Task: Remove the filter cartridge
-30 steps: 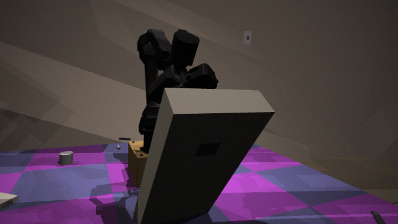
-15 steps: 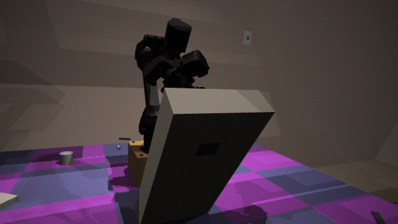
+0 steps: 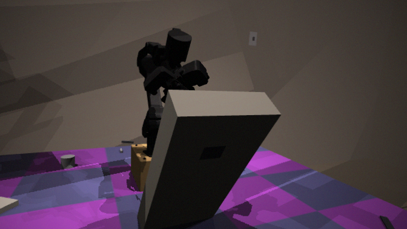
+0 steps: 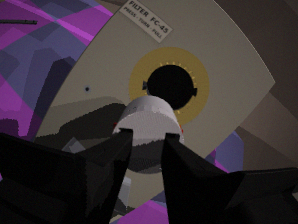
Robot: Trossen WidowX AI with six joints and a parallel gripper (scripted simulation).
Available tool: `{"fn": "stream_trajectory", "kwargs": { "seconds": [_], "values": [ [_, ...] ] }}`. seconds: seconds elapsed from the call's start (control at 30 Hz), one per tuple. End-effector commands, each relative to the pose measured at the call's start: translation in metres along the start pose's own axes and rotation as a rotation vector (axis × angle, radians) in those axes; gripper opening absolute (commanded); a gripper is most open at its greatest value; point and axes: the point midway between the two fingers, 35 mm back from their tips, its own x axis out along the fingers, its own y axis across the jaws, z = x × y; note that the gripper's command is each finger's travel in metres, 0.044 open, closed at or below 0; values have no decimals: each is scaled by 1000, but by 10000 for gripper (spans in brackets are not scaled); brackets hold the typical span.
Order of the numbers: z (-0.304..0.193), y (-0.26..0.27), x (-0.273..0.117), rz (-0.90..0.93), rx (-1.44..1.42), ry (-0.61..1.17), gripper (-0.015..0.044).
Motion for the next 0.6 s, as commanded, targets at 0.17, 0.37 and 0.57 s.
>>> {"fn": "stream_trajectory", "kwargs": {
  "seconds": [0.17, 0.37, 0.57],
  "values": [
    [-24, 16, 3, -5, -4, -8, 0],
    [-39, 26, 6, -4, -4, -8, 0],
    [-34, 22, 5, 1, 0, 2, 106]
  ]
}}
